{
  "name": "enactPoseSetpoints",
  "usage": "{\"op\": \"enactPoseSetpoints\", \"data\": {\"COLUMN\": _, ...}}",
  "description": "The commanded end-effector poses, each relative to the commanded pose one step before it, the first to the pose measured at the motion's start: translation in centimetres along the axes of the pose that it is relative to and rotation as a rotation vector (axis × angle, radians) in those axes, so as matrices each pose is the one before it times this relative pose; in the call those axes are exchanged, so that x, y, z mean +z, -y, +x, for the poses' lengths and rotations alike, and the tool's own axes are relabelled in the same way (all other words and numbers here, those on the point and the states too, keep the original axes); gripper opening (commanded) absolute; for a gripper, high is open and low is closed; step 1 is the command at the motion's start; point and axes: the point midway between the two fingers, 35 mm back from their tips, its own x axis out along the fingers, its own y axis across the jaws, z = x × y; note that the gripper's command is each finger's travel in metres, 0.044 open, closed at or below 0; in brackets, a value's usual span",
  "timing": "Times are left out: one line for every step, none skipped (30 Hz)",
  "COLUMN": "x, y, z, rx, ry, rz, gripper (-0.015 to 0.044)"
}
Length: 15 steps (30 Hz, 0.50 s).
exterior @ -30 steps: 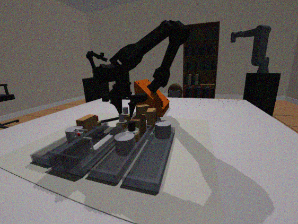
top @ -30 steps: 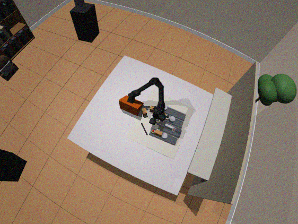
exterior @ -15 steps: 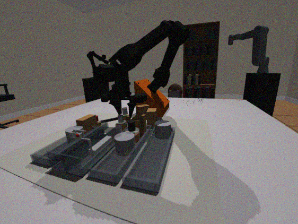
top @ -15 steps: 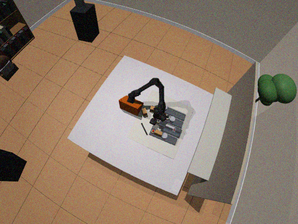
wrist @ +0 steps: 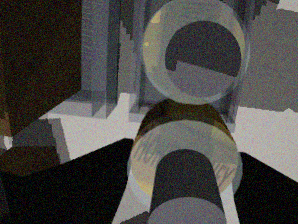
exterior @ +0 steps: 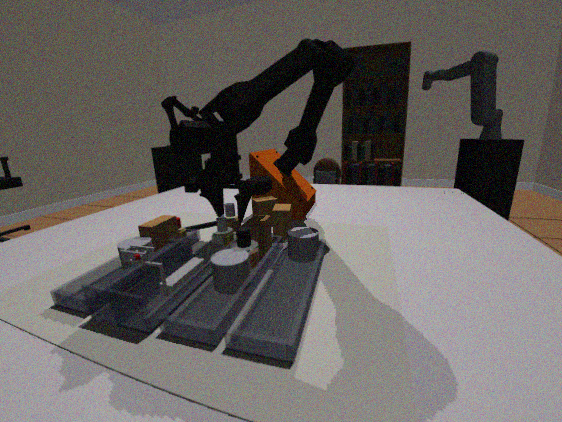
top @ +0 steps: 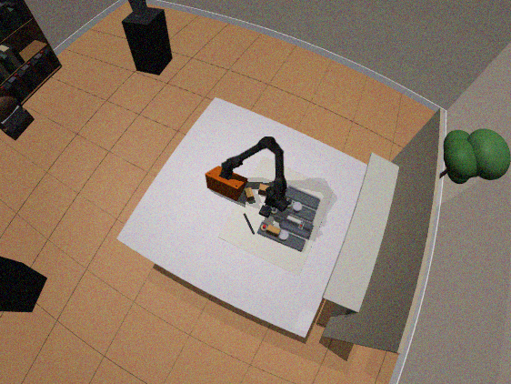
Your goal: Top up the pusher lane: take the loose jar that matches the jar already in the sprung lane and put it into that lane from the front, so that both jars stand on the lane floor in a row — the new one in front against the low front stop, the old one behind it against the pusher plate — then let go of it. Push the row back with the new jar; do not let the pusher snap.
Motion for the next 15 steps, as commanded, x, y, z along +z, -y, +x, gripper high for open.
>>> {"op": "enactPoseSetpoints", "data": {"x": 1.133, "y": -0.020, "z": -0.266, "rx": -0.00011, "ry": 0.02512, "rz": -0.0140, "gripper": 0.0000}}
{"op": "enactPoseSetpoints", "data": {"x": 0.042, "y": -0.001, "z": -0.003, "rx": 0.00000, "ry": 0.00002, "rz": 0.0000, "gripper": 0.0000}}
{"op": "enactPoseSetpoints", "data": {"x": 0.042, "y": -0.001, "z": -0.003, "rx": 0.00000, "ry": 0.00002, "rz": 0.0000, "gripper": 0.0000}}
{"op": "enactPoseSetpoints", "data": {"x": 0.042, "y": -0.001, "z": -0.003, "rx": 0.00000, "ry": 0.00002, "rz": 0.0000, "gripper": 0.0000}}
{"op": "enactPoseSetpoints", "data": {"x": 0.042, "y": -0.001, "z": -0.003, "rx": 0.00000, "ry": 0.00002, "rz": 0.0000, "gripper": 0.0000}}
{"op": "enactPoseSetpoints", "data": {"x": 0.042, "y": -0.001, "z": -0.003, "rx": 0.00000, "ry": 0.00002, "rz": 0.0000, "gripper": 0.0000}}
{"op": "enactPoseSetpoints", "data": {"x": 0.042, "y": -0.001, "z": -0.003, "rx": 0.00000, "ry": 0.00002, "rz": 0.0000, "gripper": 0.0000}}
{"op": "enactPoseSetpoints", "data": {"x": 0.042, "y": -0.001, "z": -0.003, "rx": 0.00000, "ry": 0.00002, "rz": 0.0000, "gripper": 0.0000}}
{"op": "enactPoseSetpoints", "data": {"x": 0.042, "y": -0.001, "z": -0.007, "rx": 0.00000, "ry": 0.00002, "rz": 0.0000, "gripper": 0.0000}}
{"op": "enactPoseSetpoints", "data": {"x": 0.042, "y": -0.001, "z": -0.007, "rx": 0.00000, "ry": 0.00002, "rz": 0.0000, "gripper": 0.0000}}
{"op": "enactPoseSetpoints", "data": {"x": 0.042, "y": -0.001, "z": -0.007, "rx": 0.00000, "ry": 0.00002, "rz": 0.0000, "gripper": 0.0000}}
{"op": "enactPoseSetpoints", "data": {"x": 0.042, "y": -0.001, "z": -0.007, "rx": 0.00000, "ry": 0.00002, "rz": 0.0000, "gripper": 0.0000}}
{"op": "enactPoseSetpoints", "data": {"x": 0.042, "y": -0.001, "z": -0.007, "rx": 0.00000, "ry": 0.00002, "rz": 0.0000, "gripper": 0.0000}}
{"op": "enactPoseSetpoints", "data": {"x": 0.042, "y": -0.001, "z": -0.007, "rx": 0.00000, "ry": 0.00002, "rz": 0.0000, "gripper": 0.0000}}
{"op": "enactPoseSetpoints", "data": {"x": 0.042, "y": -0.001, "z": -0.007, "rx": 0.00000, "ry": 0.00002, "rz": 0.0000, "gripper": 0.0000}}
